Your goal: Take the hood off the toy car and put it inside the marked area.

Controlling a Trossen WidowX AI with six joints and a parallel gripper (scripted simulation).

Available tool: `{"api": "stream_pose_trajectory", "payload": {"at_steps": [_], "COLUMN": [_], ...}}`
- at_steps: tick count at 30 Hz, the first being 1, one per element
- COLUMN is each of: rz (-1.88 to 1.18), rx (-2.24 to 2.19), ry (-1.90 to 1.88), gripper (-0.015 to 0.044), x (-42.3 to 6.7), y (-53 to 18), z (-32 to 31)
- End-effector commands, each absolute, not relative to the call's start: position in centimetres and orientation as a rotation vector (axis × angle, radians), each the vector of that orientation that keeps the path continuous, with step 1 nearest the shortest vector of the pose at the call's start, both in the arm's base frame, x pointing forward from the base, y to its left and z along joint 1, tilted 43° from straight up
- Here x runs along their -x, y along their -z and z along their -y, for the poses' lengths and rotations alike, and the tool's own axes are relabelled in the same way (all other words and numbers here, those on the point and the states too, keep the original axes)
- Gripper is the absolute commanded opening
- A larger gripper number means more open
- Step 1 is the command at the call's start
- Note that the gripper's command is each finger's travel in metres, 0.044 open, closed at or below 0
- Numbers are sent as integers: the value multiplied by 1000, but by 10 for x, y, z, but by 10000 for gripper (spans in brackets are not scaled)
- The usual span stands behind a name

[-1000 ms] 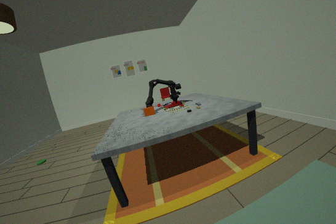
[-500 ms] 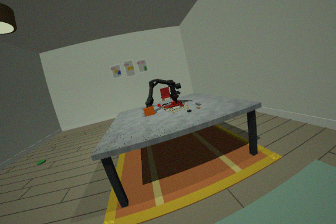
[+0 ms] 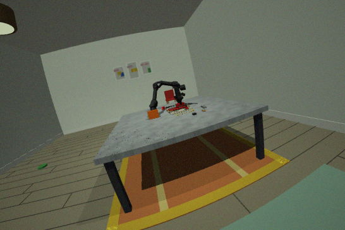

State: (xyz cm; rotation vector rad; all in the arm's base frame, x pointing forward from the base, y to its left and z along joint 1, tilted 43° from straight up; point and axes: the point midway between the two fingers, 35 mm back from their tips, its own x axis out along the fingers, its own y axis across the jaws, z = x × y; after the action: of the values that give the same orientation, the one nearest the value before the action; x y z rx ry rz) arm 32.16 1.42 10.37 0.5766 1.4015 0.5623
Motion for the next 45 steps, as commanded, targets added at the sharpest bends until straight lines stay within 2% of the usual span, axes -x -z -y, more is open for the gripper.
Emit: {"api": "stream_pose_trajectory", "payload": {"at_steps": [1, 31, 45], "rz": [-1398, -1400, -1403], "rx": [-571, -571, -565], "ry": [-560, -558, -543], "gripper": [0, 0, 0], "x": [-322, -317, -324], "y": [-107, -145, -109], "z": [-11, 24, 59]}}
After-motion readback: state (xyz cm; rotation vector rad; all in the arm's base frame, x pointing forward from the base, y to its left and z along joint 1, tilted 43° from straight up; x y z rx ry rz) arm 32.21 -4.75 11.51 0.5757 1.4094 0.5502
